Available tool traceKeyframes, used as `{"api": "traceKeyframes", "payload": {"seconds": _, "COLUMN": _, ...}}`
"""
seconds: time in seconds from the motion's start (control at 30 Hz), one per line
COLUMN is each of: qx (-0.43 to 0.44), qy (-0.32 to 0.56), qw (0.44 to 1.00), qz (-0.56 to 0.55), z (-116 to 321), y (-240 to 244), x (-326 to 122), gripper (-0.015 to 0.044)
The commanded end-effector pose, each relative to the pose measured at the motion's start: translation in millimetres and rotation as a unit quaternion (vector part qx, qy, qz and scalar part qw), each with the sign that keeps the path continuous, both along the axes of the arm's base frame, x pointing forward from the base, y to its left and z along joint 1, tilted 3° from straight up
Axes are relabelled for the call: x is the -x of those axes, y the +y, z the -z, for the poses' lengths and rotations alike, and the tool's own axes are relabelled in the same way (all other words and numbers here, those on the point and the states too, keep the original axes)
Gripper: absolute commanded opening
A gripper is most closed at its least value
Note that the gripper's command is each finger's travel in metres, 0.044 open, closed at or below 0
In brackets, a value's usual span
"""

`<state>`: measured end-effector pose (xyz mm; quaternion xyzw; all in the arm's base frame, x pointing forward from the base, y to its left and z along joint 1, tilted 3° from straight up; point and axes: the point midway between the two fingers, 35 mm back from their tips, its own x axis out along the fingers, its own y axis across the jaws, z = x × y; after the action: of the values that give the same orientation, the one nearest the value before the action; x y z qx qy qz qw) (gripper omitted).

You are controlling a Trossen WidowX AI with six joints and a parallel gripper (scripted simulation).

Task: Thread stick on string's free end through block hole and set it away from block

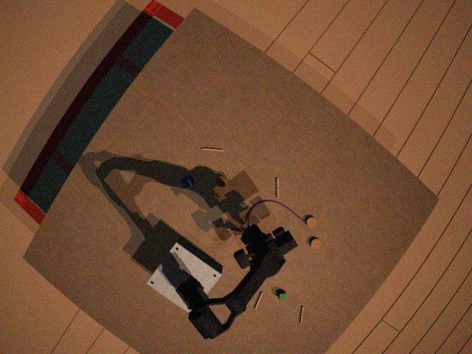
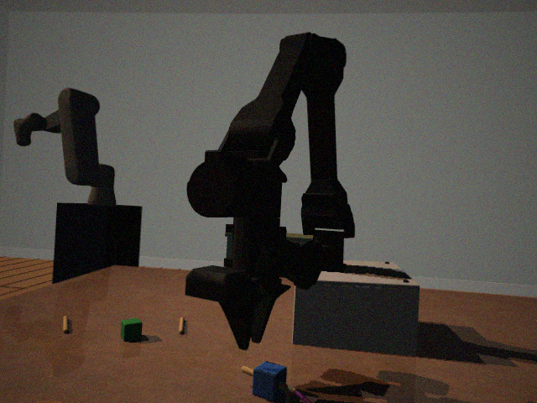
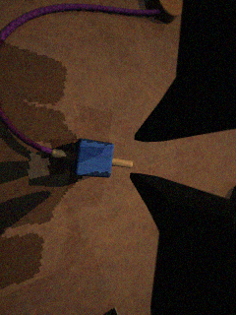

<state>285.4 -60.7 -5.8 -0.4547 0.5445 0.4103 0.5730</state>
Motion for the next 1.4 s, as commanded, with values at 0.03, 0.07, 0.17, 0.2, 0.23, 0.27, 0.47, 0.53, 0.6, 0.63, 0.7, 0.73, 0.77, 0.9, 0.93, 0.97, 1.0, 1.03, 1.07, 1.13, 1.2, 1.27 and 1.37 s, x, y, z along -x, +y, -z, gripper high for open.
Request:
{"api": "traceKeyframes", "payload": {"seconds": 0.03, "qx": 0.001, "qy": 0.003, "qw": 1.0, "qz": -0.002, "z": 9.4, "y": -0.3, "x": 1.7, "gripper": 0.0123}}
{"api": "traceKeyframes", "payload": {"seconds": 0.07, "qx": 0.001, "qy": 0.003, "qw": 1.0, "qz": -0.002, "z": 11.1, "y": -0.4, "x": 1.7, "gripper": 0.0123}}
{"api": "traceKeyframes", "payload": {"seconds": 0.17, "qx": 0.001, "qy": 0.003, "qw": 1.0, "qz": -0.002, "z": 16.1, "y": -0.5, "x": 1.6, "gripper": 0.0123}}
{"api": "traceKeyframes", "payload": {"seconds": 0.2, "qx": 0.001, "qy": 0.003, "qw": 1.0, "qz": -0.002, "z": 17.7, "y": -0.5, "x": 1.7, "gripper": 0.0123}}
{"api": "traceKeyframes", "payload": {"seconds": 0.23, "qx": 0.001, "qy": 0.003, "qw": 1.0, "qz": -0.002, "z": 19.4, "y": -0.5, "x": 1.7, "gripper": 0.0123}}
{"api": "traceKeyframes", "payload": {"seconds": 0.27, "qx": 0.001, "qy": 0.003, "qw": 1.0, "qz": -0.002, "z": 21.0, "y": -0.5, "x": 1.7, "gripper": 0.0123}}
{"api": "traceKeyframes", "payload": {"seconds": 0.47, "qx": 0.001, "qy": 0.003, "qw": 1.0, "qz": -0.002, "z": 30.9, "y": -0.6, "x": 2.1, "gripper": 0.0123}}
{"api": "traceKeyframes", "payload": {"seconds": 0.53, "qx": 0.001, "qy": 0.003, "qw": 1.0, "qz": -0.002, "z": 34.2, "y": -0.6, "x": 2.4, "gripper": 0.0123}}
{"api": "traceKeyframes", "payload": {"seconds": 0.6, "qx": 0.001, "qy": 0.003, "qw": 1.0, "qz": -0.002, "z": 37.4, "y": -0.6, "x": 2.6, "gripper": 0.0123}}
{"api": "traceKeyframes", "payload": {"seconds": 0.63, "qx": 0.001, "qy": 0.003, "qw": 1.0, "qz": -0.002, "z": 39.0, "y": -0.6, "x": 2.8, "gripper": 0.0123}}
{"api": "traceKeyframes", "payload": {"seconds": 0.7, "qx": 0.001, "qy": 0.003, "qw": 1.0, "qz": -0.002, "z": 41.1, "y": -0.6, "x": 3.0, "gripper": 0.0123}}
{"api": "traceKeyframes", "payload": {"seconds": 0.73, "qx": 0.001, "qy": 0.003, "qw": 1.0, "qz": -0.002, "z": 41.4, "y": -0.5, "x": 3.0, "gripper": 0.0123}}
{"api": "traceKeyframes", "payload": {"seconds": 0.77, "qx": 0.001, "qy": 0.003, "qw": 1.0, "qz": -0.002, "z": 41.4, "y": -0.5, "x": 3.0, "gripper": 0.0123}}
{"api": "traceKeyframes", "payload": {"seconds": 0.9, "qx": 0.001, "qy": 0.003, "qw": 1.0, "qz": -0.002, "z": 41.4, "y": -0.5, "x": 3.0, "gripper": 0.0123}}
{"api": "traceKeyframes", "payload": {"seconds": 0.93, "qx": 0.0, "qy": 0.002, "qw": 1.0, "qz": 0.0, "z": 40.2, "y": -0.2, "x": 1.9, "gripper": 0.0097}}
{"api": "traceKeyframes", "payload": {"seconds": 0.97, "qx": 0.0, "qy": 0.002, "qw": 1.0, "qz": 0.0, "z": 40.2, "y": -0.2, "x": 1.9, "gripper": 0.0071}}
{"api": "traceKeyframes", "payload": {"seconds": 1.0, "qx": 0.0, "qy": 0.002, "qw": 1.0, "qz": 0.0, "z": 40.2, "y": -0.2, "x": 1.9, "gripper": 0.0045}}
{"api": "traceKeyframes", "payload": {"seconds": 1.03, "qx": 0.0, "qy": 0.002, "qw": 1.0, "qz": 0.0, "z": 40.2, "y": -0.2, "x": 1.9, "gripper": 0.0018}}
{"api": "traceKeyframes", "payload": {"seconds": 1.07, "qx": 0.0, "qy": 0.002, "qw": 1.0, "qz": 0.0, "z": 40.2, "y": -0.2, "x": 1.9, "gripper": 0.0}}
{"api": "traceKeyframes", "payload": {"seconds": 1.13, "qx": 0.0, "qy": 0.002, "qw": 1.0, "qz": 0.0, "z": 40.2, "y": -0.2, "x": 1.9, "gripper": 0.0}}
{"api": "traceKeyframes", "payload": {"seconds": 1.2, "qx": 0.0, "qy": 0.002, "qw": 1.0, "qz": 0.0, "z": 40.2, "y": -0.2, "x": 1.9, "gripper": 0.0}}
{"api": "traceKeyframes", "payload": {"seconds": 1.27, "qx": 0.0, "qy": 0.002, "qw": 1.0, "qz": 0.0, "z": 40.2, "y": -0.2, "x": 1.9, "gripper": 0.0}}
{"api": "traceKeyframes", "payload": {"seconds": 1.37, "qx": -0.006, "qy": 0.001, "qw": 1.0, "qz": -0.001, "z": 40.6, "y": -0.6, "x": 2.0, "gripper": 0.0}}
